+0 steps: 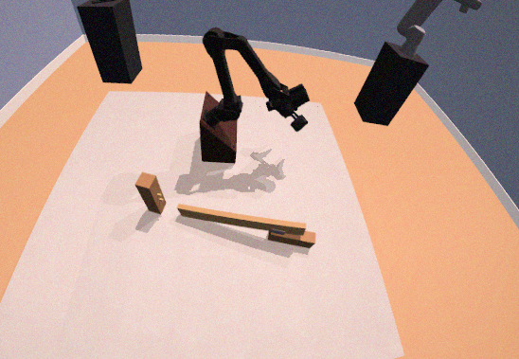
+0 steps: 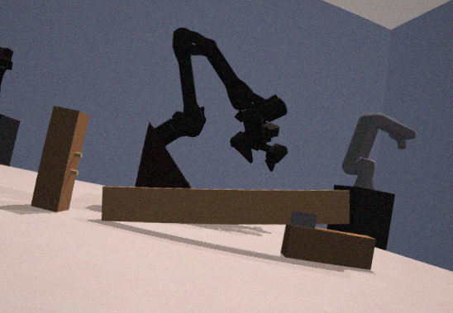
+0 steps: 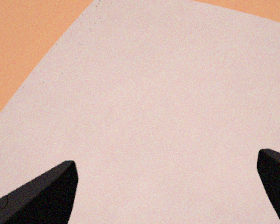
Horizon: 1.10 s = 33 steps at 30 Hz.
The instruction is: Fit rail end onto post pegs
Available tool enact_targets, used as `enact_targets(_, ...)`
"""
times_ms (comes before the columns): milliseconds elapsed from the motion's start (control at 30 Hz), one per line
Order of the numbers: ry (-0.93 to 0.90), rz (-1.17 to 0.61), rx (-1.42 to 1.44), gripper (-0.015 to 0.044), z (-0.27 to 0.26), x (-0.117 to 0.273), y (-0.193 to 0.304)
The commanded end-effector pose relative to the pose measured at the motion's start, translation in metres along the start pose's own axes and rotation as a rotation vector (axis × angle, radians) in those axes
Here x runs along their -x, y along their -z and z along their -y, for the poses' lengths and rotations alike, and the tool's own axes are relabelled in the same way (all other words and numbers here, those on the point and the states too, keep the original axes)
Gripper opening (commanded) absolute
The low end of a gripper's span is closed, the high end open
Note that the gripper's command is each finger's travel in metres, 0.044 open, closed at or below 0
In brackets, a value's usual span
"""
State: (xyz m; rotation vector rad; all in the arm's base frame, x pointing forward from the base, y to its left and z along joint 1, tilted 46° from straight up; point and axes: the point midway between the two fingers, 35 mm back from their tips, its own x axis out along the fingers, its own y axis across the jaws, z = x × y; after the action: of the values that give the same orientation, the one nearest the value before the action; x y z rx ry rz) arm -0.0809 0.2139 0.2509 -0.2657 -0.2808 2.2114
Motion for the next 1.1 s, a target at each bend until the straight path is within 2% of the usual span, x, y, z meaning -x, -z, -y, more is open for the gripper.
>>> enact_targets(0, 0.002, -0.003, 0.000, 0.0426, 0.001, 0.000, 0.001)
enact_targets(233, 0.135, -0.181, -0.009, 0.0440, 0.056, 0.002, 0.034)
enact_targets(467, 0.289, -0.417, -0.071, 0.0440, 0.131, 0.035, 0.092)
enact_targets(767, 0.436, -0.654, -0.226, 0.0440, 0.197, 0.124, 0.177)
enact_targets(1067, 0.533, -0.775, -0.420, 0.0440, 0.206, 0.234, 0.257)
